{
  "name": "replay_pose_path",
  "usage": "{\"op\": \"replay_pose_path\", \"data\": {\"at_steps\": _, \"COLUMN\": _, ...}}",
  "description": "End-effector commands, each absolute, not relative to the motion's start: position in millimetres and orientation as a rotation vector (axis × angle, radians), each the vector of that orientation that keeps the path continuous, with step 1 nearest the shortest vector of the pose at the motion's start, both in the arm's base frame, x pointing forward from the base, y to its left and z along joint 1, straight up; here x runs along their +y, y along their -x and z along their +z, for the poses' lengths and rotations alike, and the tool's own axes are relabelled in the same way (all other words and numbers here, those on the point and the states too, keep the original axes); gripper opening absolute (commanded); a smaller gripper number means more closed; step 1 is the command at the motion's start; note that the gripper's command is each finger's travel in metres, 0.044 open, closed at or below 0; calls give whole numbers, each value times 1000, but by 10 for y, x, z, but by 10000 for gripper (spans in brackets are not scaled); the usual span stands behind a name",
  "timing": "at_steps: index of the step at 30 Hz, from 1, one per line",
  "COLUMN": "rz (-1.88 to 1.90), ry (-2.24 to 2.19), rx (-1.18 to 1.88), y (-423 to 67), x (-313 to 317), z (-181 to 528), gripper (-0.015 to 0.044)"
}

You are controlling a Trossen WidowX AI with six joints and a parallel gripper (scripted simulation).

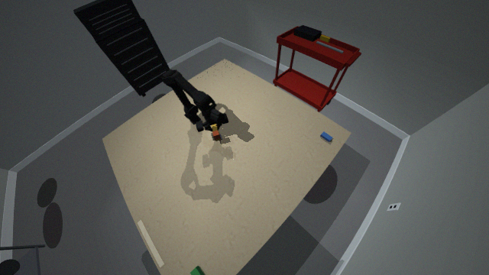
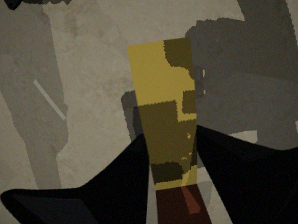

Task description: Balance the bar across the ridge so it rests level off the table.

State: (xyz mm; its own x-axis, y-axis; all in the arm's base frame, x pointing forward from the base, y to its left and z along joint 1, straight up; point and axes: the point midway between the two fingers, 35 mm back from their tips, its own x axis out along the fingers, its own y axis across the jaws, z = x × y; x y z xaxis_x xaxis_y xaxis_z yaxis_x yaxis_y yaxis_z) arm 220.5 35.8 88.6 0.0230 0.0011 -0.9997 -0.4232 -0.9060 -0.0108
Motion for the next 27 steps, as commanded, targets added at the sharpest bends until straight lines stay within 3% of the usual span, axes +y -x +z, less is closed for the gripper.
{"op": "replay_pose_path", "data": {"at_steps": 1, "rz": 1955, "ry": 2000, "rx": 433, "y": -2205, "x": 358, "z": 886, "gripper": 0}}
{"op": "replay_pose_path", "data": {"at_steps": 3, "rz": 1955, "ry": 2000, "rx": 433, "y": -2205, "x": 358, "z": 886, "gripper": 0}}
{"op": "replay_pose_path", "data": {"at_steps": 10, "rz": 1955, "ry": 2000, "rx": 433, "y": -2205, "x": 358, "z": 886, "gripper": 167}}
{"op": "replay_pose_path", "data": {"at_steps": 27, "rz": 1955, "ry": 2000, "rx": 433, "y": -2205, "x": 358, "z": 886, "gripper": 168}}
